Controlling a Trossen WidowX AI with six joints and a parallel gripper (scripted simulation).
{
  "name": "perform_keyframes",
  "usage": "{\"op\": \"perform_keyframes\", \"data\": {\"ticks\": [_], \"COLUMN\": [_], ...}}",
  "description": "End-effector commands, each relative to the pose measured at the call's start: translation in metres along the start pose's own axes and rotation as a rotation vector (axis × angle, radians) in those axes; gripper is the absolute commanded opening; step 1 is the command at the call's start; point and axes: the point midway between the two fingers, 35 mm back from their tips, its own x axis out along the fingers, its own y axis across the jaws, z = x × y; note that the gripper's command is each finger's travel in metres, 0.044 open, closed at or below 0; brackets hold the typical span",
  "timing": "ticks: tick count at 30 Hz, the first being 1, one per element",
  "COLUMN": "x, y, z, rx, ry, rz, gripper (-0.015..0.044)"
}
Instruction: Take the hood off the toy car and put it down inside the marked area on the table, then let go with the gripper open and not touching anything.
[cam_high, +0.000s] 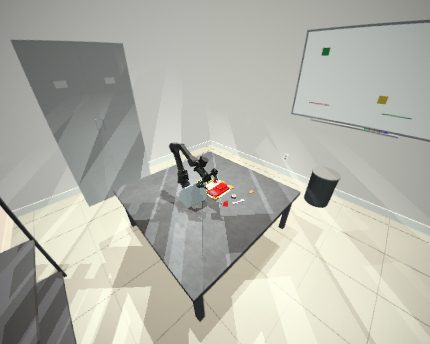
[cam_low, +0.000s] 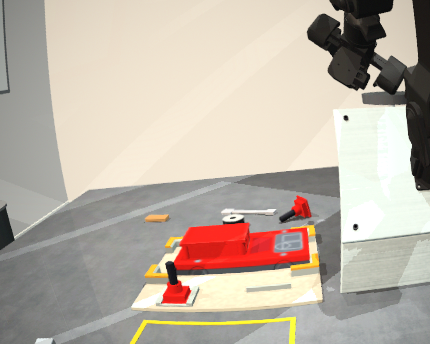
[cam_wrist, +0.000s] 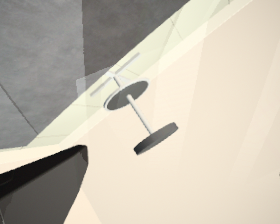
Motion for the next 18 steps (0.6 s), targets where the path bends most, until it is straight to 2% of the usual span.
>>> {"op": "perform_keyframes", "data": {"ticks": [1, 10, 18], "x": [0.004, -0.010, -0.036], "y": [-0.036, -0.073, -0.080], "z": [0.050, 0.150, 0.228], "rx": [0.111, 0.326, 0.501], "ry": [-0.191, -0.482, -0.572], "rz": [0.030, 0.262, 0.553], "gripper": [0.0440, 0.0440, 0.0440]}}
